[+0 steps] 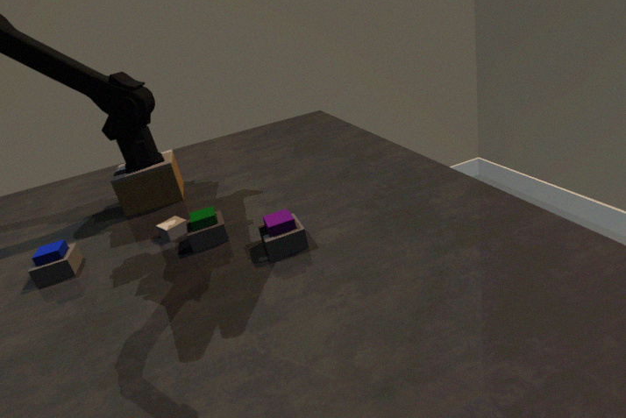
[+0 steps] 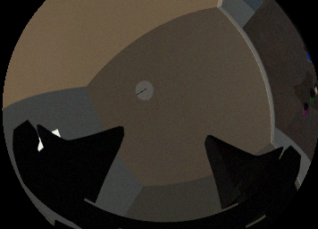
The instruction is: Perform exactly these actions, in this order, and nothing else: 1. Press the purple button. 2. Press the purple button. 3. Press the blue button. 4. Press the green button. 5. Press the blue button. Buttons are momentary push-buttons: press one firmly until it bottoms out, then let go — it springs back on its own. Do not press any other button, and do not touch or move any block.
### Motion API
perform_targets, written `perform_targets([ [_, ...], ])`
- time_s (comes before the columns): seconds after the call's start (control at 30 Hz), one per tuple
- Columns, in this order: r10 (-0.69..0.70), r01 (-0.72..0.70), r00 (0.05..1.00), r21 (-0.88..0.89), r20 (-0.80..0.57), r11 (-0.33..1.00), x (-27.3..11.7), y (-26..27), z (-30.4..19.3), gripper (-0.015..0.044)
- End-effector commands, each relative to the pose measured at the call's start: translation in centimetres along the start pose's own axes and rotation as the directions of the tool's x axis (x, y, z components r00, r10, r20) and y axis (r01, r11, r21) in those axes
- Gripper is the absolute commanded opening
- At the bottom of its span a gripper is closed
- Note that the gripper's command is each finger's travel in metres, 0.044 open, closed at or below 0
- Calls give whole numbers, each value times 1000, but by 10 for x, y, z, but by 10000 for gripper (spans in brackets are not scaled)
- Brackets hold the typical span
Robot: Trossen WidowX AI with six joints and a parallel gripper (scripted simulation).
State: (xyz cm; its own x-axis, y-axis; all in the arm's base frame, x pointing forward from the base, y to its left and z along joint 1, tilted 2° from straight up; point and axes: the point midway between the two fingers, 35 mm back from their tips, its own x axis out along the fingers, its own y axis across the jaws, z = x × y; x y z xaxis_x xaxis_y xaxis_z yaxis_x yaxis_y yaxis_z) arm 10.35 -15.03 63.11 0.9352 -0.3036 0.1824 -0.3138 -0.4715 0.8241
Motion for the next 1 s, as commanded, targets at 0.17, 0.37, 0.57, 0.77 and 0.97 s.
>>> perform_targets([
  [0.17,75,-103,993,-369,-89,924,-2,-33,-80,400],
  [0.37,55,-168,980,-650,-191,741,7,-89,-152,400],
  [0.57,-102,-204,957,-882,-271,425,33,-192,-216,400],
  [0.77,-344,-212,909,-971,-237,111,62,-309,-233,400],
  [0.97,-600,-215,796,-964,-81,-155,86,-427,-205,400],
])
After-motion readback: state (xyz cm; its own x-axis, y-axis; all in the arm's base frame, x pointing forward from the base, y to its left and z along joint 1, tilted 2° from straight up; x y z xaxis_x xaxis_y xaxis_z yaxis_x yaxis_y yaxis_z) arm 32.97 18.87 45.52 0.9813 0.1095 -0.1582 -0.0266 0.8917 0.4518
